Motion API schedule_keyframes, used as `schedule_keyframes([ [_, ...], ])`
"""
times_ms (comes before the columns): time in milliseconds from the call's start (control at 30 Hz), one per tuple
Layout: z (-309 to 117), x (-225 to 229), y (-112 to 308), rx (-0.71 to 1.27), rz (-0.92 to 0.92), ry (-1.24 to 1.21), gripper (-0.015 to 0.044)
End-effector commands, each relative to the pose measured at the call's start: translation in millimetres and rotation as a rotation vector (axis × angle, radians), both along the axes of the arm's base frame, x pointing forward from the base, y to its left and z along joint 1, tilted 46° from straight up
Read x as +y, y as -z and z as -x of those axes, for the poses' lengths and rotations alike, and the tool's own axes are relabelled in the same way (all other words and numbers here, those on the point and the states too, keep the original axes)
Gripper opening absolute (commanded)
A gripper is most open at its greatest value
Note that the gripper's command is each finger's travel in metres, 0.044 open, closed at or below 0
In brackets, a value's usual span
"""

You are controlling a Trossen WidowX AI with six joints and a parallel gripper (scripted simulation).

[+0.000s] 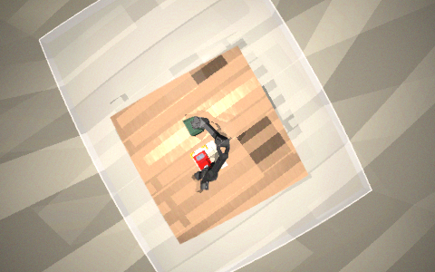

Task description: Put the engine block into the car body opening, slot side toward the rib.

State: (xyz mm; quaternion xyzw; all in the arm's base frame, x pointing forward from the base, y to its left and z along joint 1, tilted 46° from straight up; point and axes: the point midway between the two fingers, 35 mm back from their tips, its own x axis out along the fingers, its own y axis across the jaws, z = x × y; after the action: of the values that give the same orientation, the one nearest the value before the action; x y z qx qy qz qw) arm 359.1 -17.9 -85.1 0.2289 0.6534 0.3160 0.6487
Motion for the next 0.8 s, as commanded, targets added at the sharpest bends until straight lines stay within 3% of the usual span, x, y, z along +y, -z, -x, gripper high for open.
schedule_keyframes([
  [0,0.0,0.0,-1.2,0.0,0.002,-0.008,0.0387],
  [500,0.0,0.0,-1.2,0.0,0.002,-0.008,0.0],
  [767,0.0,0.0,-1.2,0.0,0.002,-0.008,0.0],
])
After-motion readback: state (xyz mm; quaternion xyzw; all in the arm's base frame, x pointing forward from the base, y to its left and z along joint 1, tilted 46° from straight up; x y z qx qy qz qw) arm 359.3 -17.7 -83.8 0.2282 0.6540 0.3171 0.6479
